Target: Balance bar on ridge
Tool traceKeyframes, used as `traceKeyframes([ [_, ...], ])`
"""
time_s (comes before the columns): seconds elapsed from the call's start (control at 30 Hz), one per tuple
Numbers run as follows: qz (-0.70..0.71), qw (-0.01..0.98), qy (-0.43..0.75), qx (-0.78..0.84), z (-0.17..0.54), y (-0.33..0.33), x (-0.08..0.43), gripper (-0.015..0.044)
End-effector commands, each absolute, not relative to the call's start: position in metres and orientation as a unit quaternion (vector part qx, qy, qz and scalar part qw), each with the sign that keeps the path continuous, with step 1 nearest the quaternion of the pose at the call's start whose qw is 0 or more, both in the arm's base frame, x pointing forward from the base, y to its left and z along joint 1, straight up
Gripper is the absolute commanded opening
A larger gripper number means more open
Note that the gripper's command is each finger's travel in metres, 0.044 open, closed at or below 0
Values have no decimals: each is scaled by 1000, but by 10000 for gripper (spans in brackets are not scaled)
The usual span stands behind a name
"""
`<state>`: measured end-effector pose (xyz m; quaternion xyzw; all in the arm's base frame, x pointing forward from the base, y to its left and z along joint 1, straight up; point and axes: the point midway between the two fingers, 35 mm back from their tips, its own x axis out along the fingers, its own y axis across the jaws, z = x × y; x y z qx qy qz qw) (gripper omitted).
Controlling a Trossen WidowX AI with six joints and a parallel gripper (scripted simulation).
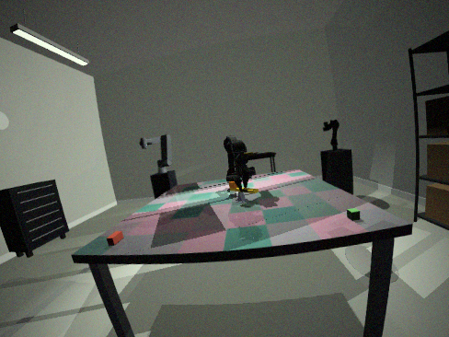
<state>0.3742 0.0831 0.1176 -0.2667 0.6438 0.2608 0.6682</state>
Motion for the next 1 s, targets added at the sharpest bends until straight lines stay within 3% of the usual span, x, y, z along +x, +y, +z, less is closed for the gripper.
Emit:
traceKeyframes([
  [0.0,261,668,645,-264,114,84,374,0],
  [0.97,261,669,643,-267,118,83,374,0],
])
